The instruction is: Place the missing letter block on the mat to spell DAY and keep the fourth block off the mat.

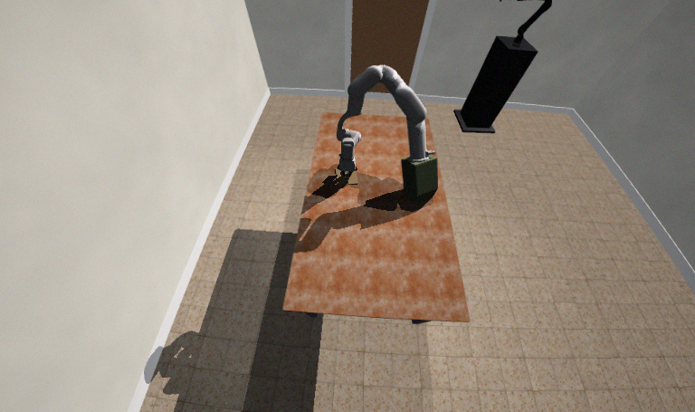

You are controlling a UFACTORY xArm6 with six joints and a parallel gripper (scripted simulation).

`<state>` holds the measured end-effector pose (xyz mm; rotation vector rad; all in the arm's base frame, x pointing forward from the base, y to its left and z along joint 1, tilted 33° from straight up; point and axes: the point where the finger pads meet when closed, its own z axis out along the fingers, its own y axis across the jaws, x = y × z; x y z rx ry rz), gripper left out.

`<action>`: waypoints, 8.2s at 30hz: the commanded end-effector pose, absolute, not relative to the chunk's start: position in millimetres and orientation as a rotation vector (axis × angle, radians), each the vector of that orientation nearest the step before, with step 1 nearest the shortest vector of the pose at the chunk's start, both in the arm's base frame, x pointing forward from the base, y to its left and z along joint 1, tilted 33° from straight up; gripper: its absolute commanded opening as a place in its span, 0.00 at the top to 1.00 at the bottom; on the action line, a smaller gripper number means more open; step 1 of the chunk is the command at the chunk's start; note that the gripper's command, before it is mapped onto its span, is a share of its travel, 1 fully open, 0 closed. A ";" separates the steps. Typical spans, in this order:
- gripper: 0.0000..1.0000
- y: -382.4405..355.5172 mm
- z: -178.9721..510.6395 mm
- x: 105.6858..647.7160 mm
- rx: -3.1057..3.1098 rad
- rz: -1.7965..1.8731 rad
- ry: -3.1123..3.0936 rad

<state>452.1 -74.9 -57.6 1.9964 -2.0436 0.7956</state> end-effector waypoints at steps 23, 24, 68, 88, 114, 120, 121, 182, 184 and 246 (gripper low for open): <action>0.73 -74.5 -57.0 453.0 1.998 0.798 -2.044; 0.73 -74.5 -57.0 453.0 1.998 0.798 -2.044; 0.73 -75.0 -56.0 455.5 1.998 0.798 -2.044; 0.73 -77.0 -59.6 456.5 1.998 0.798 -2.044; 0.73 -77.3 -60.0 456.7 1.998 0.798 -2.044; 0.73 -77.3 -60.0 456.7 1.998 0.798 -2.044; 0.73 -77.3 -60.0 456.7 1.998 0.798 -2.044; 0.53 -34.5 14.4 435.5 1.998 0.798 -2.044; 0.53 -34.0 15.1 435.2 1.998 0.798 -2.044; 0.00 7.0 86.4 414.9 1.998 0.798 -2.044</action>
